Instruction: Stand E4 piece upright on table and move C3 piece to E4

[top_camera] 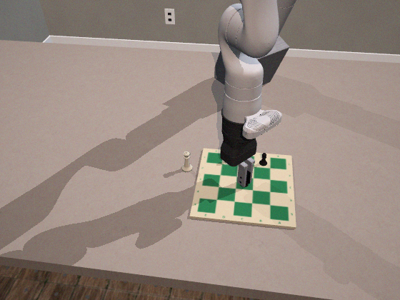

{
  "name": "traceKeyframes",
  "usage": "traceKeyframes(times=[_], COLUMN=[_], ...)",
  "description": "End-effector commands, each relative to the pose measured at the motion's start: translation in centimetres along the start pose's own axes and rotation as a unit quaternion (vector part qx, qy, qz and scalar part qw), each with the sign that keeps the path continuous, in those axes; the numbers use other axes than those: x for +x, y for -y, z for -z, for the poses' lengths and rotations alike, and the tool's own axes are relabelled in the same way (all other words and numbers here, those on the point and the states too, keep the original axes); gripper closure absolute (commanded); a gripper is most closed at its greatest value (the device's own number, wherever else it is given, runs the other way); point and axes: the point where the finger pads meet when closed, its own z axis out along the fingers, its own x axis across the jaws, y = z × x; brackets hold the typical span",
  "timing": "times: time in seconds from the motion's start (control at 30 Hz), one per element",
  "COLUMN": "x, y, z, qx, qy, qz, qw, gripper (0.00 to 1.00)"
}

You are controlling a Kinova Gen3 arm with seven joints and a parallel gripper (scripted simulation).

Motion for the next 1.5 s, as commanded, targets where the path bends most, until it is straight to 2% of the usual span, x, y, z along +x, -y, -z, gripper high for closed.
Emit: traceKeyframes(times=[0.0, 0.43, 0.6, 0.8, 0.87, 1.17, 1.47], x=[0.1, 0.1, 0.0, 0.0, 0.0, 0.0, 0.0], y=[0.0, 0.0, 0.0, 0.0, 0.0, 0.0, 0.0], z=[0.0, 0.6, 2.2, 5.1, 5.1, 9.0, 10.0], qx=[0.0, 0.0, 0.0, 0.0, 0.0, 0.0, 0.0], qy=[-0.001, -0.001, -0.001, -0.001, -0.001, -0.001, -0.001], qz=[0.0, 0.0, 0.0, 0.0, 0.0, 0.0, 0.0], qw=[1.0, 1.0, 1.0, 1.0, 1.0, 1.0, 1.0], gripper=[1.0, 1.0, 1.0, 1.0, 1.0, 1.0, 1.0])
